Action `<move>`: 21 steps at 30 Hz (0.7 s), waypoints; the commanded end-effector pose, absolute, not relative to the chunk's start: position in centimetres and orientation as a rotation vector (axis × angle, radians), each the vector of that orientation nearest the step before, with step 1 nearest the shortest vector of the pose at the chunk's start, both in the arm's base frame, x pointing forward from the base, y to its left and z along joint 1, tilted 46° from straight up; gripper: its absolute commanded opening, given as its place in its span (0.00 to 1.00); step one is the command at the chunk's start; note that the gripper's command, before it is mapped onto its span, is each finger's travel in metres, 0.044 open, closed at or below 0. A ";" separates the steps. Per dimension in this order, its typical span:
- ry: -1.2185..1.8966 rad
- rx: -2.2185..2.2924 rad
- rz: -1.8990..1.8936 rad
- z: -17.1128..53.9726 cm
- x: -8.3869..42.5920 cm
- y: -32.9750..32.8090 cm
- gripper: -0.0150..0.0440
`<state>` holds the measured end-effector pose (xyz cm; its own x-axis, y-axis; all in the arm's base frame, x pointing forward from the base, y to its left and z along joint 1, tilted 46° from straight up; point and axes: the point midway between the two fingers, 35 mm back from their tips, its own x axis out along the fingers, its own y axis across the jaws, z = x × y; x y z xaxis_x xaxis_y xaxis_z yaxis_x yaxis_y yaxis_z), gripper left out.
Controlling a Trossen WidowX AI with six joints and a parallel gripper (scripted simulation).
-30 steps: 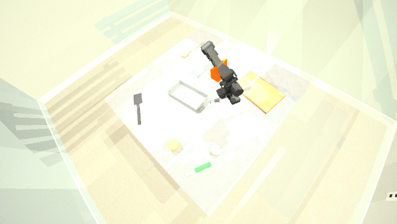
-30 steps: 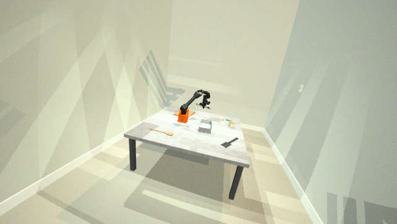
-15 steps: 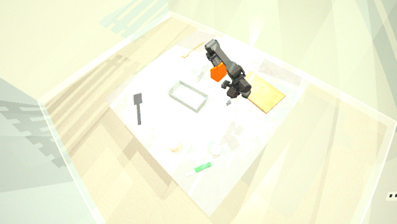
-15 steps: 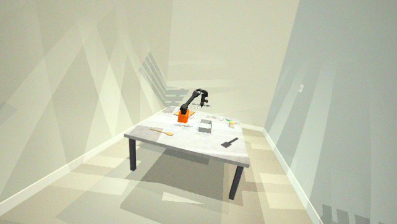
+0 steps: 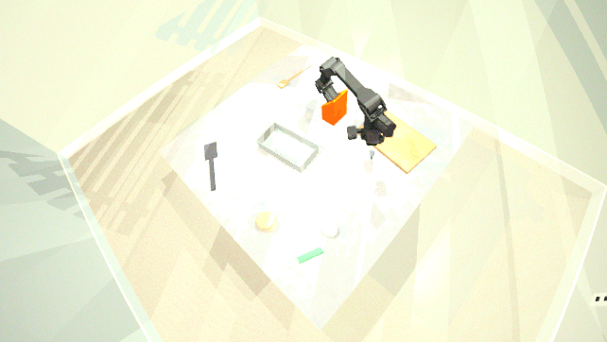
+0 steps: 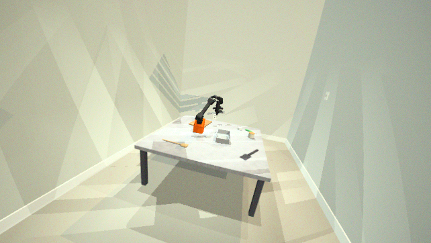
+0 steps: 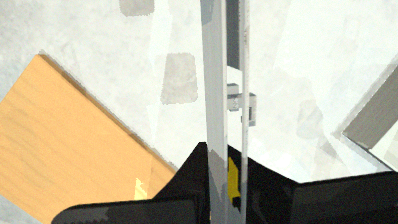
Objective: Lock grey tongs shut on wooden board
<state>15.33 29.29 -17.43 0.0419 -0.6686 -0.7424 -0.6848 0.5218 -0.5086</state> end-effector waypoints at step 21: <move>1.683 -1.749 0.766 -18.5 9.6 30.9 0.00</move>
